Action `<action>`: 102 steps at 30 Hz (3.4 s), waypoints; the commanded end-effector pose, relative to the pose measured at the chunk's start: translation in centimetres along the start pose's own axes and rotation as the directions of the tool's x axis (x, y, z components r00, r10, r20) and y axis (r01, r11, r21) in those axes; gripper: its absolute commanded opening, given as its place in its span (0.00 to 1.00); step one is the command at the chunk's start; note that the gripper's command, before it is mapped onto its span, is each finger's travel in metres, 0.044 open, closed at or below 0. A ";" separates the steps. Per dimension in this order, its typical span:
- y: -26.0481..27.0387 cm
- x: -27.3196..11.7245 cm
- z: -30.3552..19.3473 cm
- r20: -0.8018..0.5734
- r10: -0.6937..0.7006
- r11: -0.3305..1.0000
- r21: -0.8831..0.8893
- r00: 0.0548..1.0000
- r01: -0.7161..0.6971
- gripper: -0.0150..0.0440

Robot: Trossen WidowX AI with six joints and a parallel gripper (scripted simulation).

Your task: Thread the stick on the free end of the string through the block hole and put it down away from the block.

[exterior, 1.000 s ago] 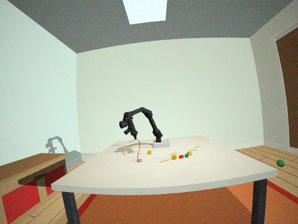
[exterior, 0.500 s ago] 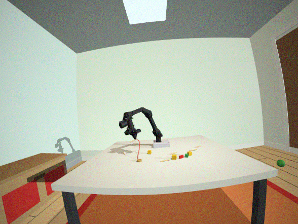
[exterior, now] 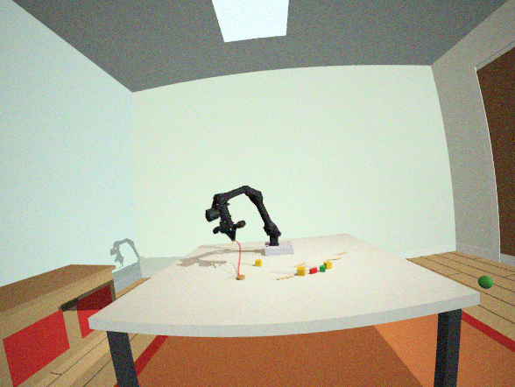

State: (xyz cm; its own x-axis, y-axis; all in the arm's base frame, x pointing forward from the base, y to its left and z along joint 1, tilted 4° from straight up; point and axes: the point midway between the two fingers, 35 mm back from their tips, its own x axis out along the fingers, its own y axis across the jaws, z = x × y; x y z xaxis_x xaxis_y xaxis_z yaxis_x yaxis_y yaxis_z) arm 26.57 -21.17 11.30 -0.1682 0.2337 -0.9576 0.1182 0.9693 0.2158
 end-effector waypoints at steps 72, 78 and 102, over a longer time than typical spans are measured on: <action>-1.1 -0.2 0.5 0.048 0.044 -0.605 -0.793 0.998 0.065 0.25; -2.1 -0.5 1.0 0.094 0.072 -0.453 -0.884 0.993 0.116 0.25; -4.3 -1.2 2.2 0.193 0.118 -0.063 -0.977 0.974 0.202 0.25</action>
State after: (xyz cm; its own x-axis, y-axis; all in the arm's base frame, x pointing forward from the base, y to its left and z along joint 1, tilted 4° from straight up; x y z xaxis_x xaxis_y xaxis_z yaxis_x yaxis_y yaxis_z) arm 28.32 -25.69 11.29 0.0378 0.3208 -0.9464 -0.9984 0.0513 -0.0225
